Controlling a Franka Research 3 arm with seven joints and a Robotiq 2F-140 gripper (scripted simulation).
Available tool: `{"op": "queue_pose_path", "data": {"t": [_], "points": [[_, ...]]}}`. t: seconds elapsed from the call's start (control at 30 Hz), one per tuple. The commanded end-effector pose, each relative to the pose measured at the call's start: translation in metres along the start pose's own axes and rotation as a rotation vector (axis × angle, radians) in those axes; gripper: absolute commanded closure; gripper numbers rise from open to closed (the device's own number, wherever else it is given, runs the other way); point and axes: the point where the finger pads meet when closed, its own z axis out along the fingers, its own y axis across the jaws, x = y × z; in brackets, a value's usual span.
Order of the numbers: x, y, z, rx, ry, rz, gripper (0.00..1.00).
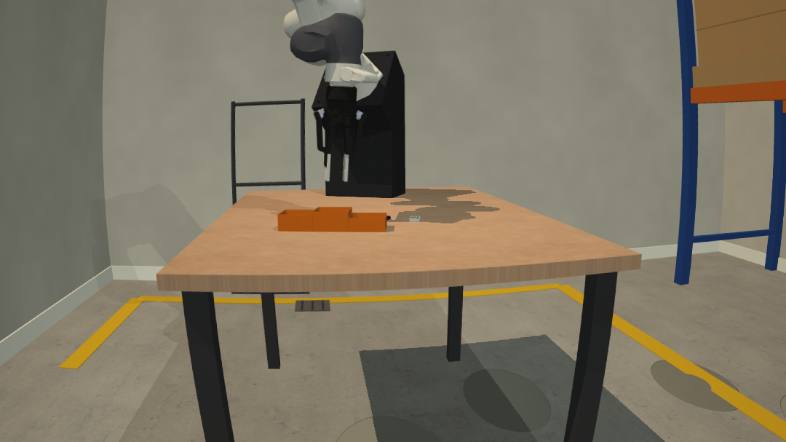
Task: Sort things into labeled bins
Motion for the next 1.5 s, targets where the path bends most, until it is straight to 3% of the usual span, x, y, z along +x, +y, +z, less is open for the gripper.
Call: {"op": "queue_pose_path", "data": {"t": [0.0,0.17,1.47], "points": [[-0.012,0.007,0.018,0.01,0.025,-0.155,0.75],[-0.033,0.022,0.042,-0.003,0.002,-0.291,0.75],[-0.033,0.02,0.042,-0.033,0.093,-1.136,0.75]]}}
